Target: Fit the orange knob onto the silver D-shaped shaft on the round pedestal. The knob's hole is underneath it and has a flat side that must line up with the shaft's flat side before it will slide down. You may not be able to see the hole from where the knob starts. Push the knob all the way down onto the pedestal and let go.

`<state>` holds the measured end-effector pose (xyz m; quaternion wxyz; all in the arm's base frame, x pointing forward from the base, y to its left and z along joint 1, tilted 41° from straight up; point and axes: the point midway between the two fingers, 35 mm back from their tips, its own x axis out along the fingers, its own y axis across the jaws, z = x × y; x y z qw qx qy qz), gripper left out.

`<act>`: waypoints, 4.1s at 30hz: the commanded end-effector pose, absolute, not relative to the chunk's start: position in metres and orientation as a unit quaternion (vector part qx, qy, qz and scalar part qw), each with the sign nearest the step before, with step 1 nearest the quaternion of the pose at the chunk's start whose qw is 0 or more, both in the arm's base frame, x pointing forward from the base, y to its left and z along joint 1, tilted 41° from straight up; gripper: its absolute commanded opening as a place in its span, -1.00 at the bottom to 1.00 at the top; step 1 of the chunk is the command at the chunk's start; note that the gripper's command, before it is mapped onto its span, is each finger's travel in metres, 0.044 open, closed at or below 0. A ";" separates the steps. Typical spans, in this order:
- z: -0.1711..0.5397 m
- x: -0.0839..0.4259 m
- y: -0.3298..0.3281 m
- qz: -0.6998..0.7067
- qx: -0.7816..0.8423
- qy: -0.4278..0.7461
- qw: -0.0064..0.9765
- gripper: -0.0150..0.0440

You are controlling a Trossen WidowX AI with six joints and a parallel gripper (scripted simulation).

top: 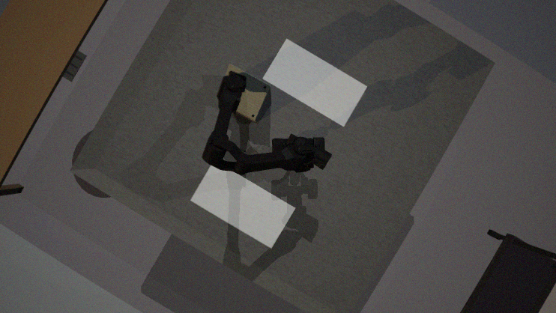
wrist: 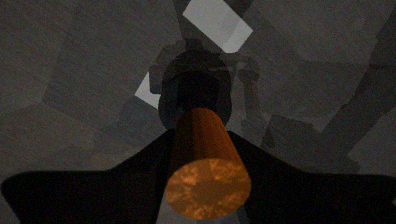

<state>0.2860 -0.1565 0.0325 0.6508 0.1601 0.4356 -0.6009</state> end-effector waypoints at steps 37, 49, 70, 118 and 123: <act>0.035 0.286 -0.155 -0.652 0.246 0.350 0.626 -0.49; 0.032 0.288 -0.158 -0.678 0.293 0.298 0.605 -0.49; 0.031 0.287 -0.159 -0.674 0.286 0.306 0.608 -0.49; 0.031 0.287 -0.158 -0.685 0.309 0.281 0.597 -0.49; 0.030 0.287 -0.158 -0.685 0.309 0.281 0.597 -0.49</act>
